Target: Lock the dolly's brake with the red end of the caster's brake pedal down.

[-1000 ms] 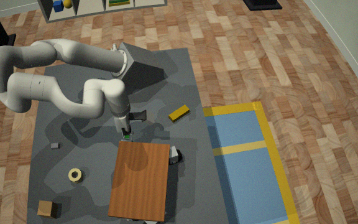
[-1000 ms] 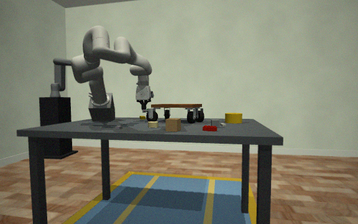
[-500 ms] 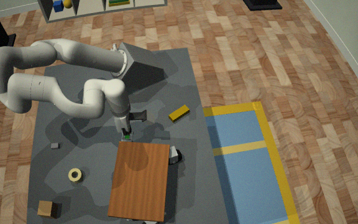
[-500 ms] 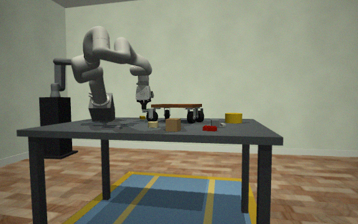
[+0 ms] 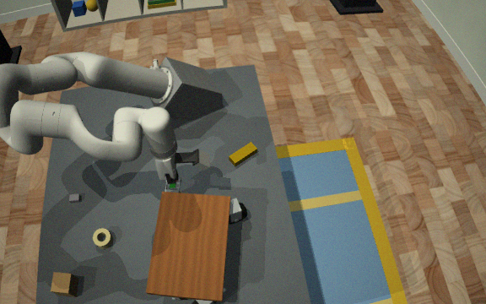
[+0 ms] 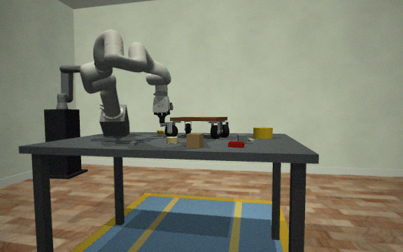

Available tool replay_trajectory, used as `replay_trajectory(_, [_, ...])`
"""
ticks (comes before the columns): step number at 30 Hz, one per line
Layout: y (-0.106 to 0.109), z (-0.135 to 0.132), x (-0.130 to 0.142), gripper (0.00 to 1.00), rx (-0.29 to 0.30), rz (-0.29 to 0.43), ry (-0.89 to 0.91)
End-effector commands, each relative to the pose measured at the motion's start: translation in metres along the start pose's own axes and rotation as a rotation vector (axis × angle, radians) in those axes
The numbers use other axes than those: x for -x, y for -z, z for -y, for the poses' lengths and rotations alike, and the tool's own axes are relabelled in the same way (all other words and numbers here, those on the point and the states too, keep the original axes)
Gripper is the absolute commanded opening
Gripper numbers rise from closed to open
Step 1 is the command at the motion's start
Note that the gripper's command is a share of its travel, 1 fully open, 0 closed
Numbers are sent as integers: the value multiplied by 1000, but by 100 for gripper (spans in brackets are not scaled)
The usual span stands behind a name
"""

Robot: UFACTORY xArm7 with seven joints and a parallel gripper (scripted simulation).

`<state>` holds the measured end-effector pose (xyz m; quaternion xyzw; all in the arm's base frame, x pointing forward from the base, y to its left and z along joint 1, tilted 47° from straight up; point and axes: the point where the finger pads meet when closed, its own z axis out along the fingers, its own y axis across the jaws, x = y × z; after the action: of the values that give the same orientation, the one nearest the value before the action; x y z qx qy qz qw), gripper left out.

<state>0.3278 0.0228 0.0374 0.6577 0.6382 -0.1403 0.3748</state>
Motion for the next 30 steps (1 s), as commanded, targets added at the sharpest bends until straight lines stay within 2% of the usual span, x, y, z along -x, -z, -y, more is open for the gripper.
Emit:
replay_trajectory(1, [0,0,2,0,-5,5,-5])
replay_trajectory(8, [13,0,2,0,-5,5,-5])
replay_trajectory(21, [73,0,2,0,-5,5,-5])
replay_trajectory(30, [81,0,2,0,-5,5,-5])
